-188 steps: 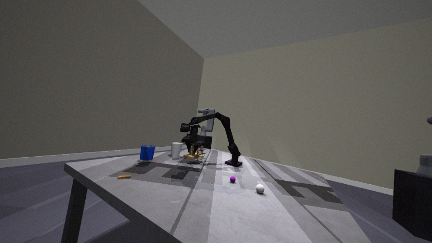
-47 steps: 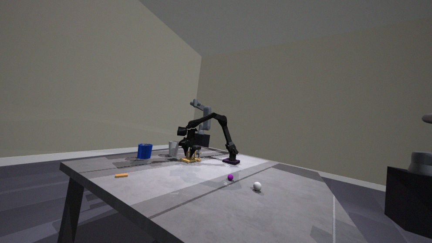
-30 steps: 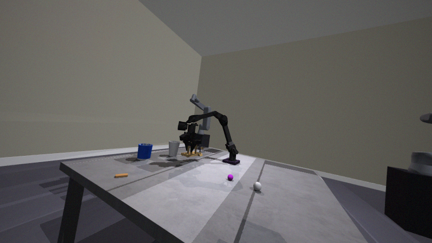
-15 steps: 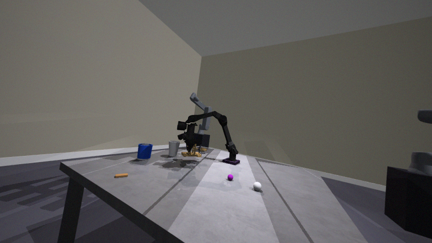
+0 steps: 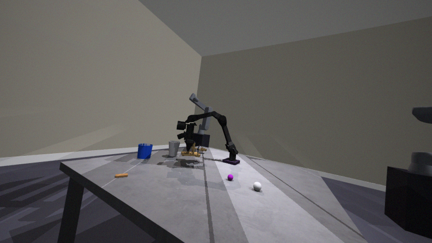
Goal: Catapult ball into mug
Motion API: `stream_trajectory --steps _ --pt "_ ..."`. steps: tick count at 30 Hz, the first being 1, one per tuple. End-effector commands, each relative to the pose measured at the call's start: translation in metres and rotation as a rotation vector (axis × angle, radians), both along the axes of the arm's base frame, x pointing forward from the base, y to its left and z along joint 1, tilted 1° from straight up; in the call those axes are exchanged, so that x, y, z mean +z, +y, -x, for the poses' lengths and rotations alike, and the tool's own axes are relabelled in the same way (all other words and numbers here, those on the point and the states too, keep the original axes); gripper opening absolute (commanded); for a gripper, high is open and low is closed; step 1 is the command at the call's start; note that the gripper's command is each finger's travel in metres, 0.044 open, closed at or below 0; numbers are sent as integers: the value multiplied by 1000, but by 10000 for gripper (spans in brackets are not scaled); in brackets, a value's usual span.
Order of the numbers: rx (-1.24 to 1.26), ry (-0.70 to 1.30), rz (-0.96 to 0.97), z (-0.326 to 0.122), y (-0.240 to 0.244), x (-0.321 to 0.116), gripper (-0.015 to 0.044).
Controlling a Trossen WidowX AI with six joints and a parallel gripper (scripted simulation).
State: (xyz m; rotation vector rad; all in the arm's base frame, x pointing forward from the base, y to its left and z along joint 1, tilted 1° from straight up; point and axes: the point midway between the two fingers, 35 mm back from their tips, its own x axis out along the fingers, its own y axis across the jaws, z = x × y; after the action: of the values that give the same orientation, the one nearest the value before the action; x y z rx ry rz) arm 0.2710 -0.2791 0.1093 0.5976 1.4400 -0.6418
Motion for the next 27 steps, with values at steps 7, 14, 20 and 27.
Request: stream_trajectory --steps 7,14,20,27 --pt "-7 -6 3 -1 -2 -13 0" --pt "-7 -6 3 -2 -3 -25 0" --pt "-7 -6 3 -2 -3 -35 0" --pt "-3 5 -5 -1 -2 -41 0"
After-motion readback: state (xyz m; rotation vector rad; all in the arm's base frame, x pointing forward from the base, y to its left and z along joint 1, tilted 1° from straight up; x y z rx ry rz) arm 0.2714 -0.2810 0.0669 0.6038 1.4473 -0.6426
